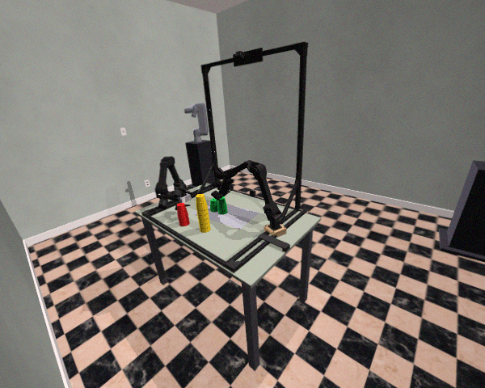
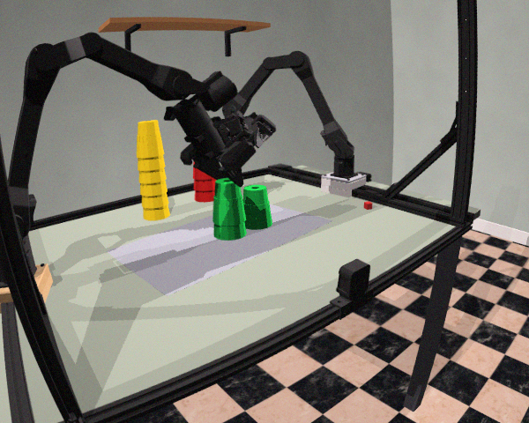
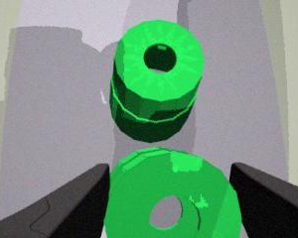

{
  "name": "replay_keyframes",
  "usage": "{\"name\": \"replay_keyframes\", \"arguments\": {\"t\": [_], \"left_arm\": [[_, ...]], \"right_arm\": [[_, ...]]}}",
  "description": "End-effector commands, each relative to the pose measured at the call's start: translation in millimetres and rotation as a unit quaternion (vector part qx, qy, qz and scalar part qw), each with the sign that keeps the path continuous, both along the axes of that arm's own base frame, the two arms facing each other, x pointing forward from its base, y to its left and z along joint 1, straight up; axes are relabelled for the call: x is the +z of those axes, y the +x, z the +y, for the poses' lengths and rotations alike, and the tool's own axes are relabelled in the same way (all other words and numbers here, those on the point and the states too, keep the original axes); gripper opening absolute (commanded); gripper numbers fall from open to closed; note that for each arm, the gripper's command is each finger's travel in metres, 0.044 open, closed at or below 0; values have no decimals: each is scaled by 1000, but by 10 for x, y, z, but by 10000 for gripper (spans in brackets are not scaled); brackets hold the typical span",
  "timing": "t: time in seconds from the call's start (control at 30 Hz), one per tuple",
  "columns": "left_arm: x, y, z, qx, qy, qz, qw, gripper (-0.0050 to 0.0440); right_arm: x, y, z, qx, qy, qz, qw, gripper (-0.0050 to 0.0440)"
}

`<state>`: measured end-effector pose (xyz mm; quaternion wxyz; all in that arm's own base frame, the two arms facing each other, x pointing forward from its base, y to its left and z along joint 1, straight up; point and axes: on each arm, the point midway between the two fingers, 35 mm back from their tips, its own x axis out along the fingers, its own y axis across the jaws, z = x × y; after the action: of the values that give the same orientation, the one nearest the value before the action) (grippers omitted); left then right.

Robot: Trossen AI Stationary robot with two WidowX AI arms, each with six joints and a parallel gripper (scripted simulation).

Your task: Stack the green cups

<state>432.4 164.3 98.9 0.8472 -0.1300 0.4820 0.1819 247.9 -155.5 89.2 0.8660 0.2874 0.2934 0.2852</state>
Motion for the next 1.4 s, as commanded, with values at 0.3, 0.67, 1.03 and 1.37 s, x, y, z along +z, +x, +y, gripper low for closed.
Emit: {"name": "replay_keyframes", "arguments": {"t": [0.3, 0.67, 1.03, 1.37], "left_arm": [[61, -2, -11, 1, -3, 1, 1000, 0], [61, -2, -11, 1, -3, 1, 1000, 0], [394, -33, -25, 1, -3, 1, 1000, 0], [606, -72, -41, 1, -3, 1, 1000, 0]], "right_arm": [[2, 3, -1, -1, 1, -2, 1000, 440], [2, 3, -1, -1, 1, -2, 1000, 440], [2, 3, -1, -1, 1, -2, 1000, 440], [2, 3, -1, -1, 1, -2, 1000, 440]]}}
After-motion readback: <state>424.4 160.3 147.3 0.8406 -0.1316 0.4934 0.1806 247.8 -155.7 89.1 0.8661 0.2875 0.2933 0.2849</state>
